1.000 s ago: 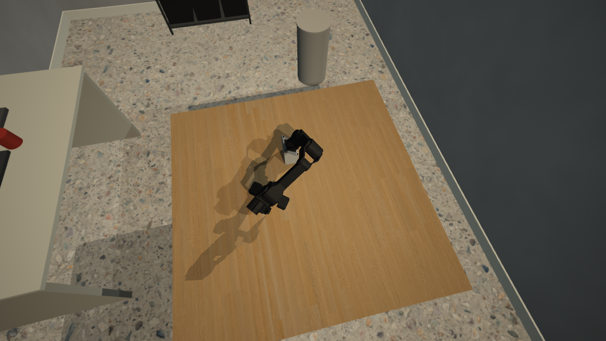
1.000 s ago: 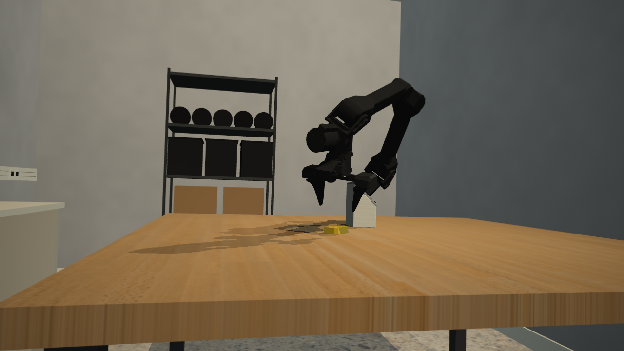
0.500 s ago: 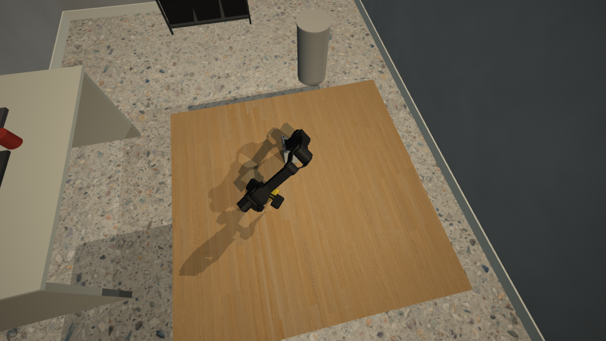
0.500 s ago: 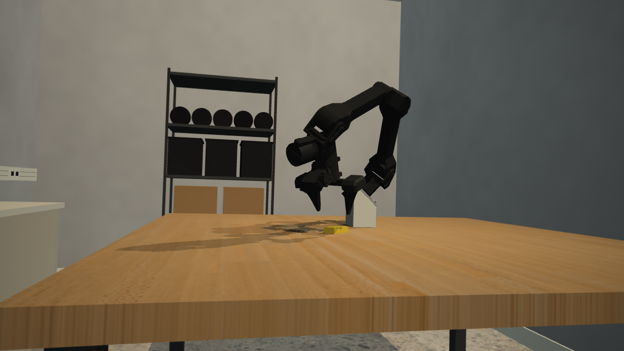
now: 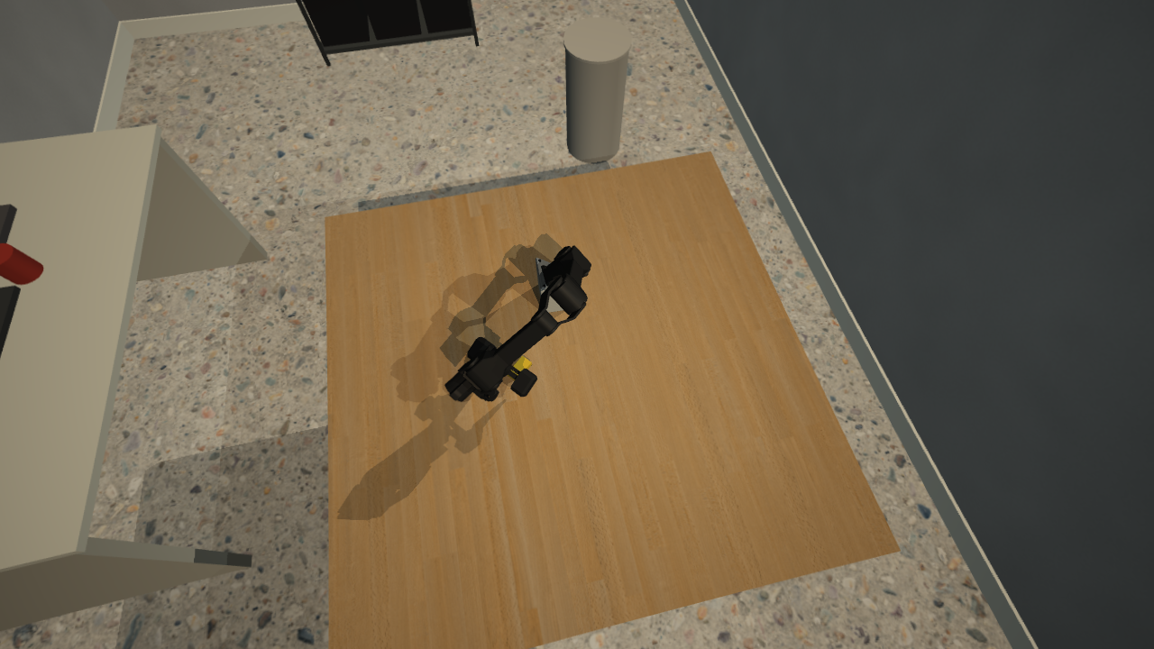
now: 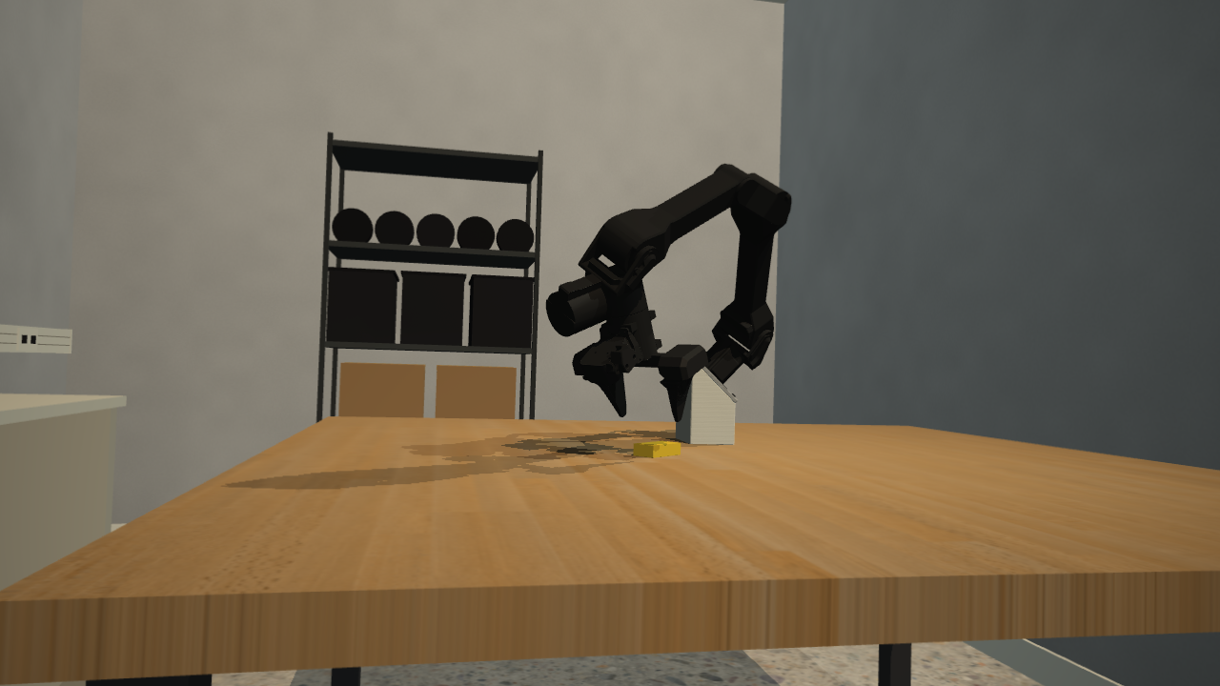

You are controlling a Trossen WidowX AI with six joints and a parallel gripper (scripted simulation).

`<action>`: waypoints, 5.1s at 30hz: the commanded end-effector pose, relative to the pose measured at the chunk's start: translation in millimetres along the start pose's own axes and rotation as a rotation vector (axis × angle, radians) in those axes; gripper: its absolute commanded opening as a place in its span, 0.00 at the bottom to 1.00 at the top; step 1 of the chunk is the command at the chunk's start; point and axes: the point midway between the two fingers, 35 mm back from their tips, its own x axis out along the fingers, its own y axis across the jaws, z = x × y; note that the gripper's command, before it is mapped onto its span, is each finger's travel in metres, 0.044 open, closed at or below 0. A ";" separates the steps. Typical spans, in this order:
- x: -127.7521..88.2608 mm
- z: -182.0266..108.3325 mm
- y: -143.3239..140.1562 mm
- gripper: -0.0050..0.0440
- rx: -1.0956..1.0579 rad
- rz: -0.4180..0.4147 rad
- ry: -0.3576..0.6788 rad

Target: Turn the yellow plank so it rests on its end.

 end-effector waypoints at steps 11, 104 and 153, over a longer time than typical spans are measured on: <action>-4.7 0.9 2.0 1.00 -0.004 0.008 -0.010; 10.6 -10.2 4.4 0.36 -0.018 -0.001 -0.029; 14.8 -23.5 -9.3 0.36 1.168 0.522 -0.018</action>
